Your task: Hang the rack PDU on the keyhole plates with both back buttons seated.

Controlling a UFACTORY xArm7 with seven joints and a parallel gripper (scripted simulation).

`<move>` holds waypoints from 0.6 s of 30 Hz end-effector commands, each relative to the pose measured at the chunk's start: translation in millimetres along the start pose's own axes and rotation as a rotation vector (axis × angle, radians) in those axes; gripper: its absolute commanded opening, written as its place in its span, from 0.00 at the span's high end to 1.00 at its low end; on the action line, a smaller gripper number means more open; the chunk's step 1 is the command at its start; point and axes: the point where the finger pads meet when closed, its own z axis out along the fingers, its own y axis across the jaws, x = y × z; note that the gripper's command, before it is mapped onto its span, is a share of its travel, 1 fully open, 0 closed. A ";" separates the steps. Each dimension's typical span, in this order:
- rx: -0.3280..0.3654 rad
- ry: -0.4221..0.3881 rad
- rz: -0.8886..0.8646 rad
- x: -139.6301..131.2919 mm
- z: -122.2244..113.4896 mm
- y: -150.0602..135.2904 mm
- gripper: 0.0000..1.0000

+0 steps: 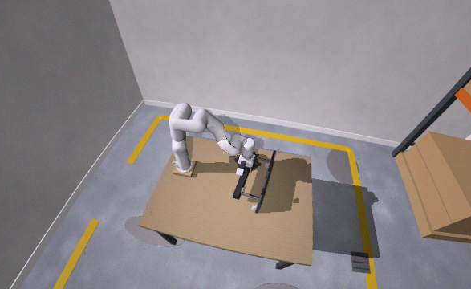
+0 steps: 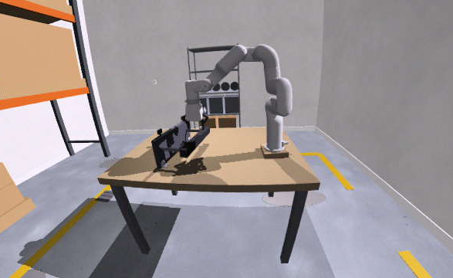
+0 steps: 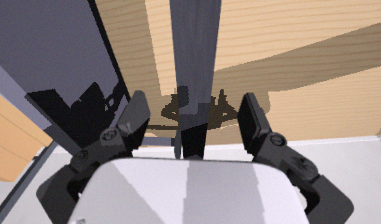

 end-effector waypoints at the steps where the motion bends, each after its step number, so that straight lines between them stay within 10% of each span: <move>1: 0.005 -0.001 0.000 -0.2 -1.9 3.7 0.00; 18: 0.005 -0.001 0.000 -0.2 -1.8 63.2 0.00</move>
